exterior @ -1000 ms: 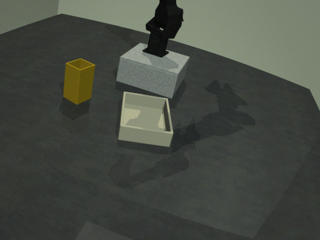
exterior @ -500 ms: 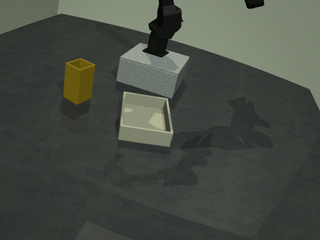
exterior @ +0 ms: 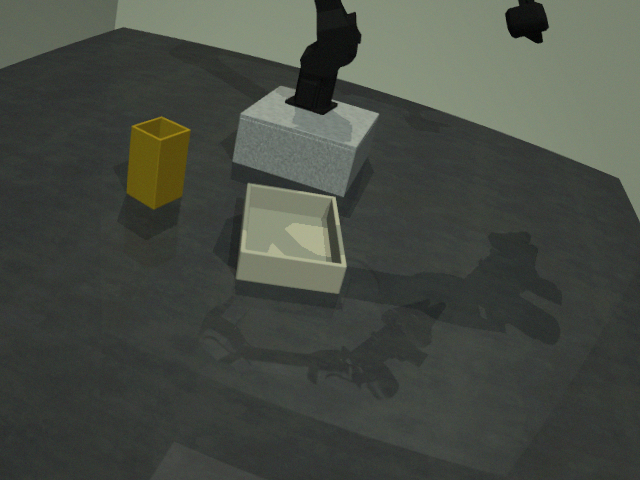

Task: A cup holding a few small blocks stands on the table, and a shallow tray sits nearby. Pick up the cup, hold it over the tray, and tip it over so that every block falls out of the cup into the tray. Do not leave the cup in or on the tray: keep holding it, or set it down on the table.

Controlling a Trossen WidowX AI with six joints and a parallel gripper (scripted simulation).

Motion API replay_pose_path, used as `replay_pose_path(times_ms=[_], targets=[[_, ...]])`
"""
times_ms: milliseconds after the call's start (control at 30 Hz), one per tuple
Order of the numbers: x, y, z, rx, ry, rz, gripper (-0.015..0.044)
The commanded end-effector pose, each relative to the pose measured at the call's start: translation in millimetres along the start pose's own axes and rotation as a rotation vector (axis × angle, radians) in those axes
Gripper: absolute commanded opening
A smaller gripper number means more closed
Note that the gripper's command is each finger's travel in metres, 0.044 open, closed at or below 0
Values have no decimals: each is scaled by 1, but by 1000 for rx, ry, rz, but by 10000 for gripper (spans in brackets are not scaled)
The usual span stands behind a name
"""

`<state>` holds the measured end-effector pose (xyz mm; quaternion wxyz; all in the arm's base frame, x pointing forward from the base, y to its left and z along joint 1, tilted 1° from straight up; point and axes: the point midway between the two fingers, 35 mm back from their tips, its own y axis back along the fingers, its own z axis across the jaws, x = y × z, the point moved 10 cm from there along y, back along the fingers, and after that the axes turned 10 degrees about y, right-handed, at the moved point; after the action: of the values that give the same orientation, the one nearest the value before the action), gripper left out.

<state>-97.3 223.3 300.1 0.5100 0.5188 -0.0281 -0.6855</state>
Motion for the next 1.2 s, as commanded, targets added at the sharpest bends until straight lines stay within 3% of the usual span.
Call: replay_pose_path(times_ms=[0, 600, 1167], targets=[[3, 11, -23, 84, -29, -47, 440], [31, 72, -105, 445, -173, -232, 440], [84, 133, -150, 798, -320, -356, 440]])
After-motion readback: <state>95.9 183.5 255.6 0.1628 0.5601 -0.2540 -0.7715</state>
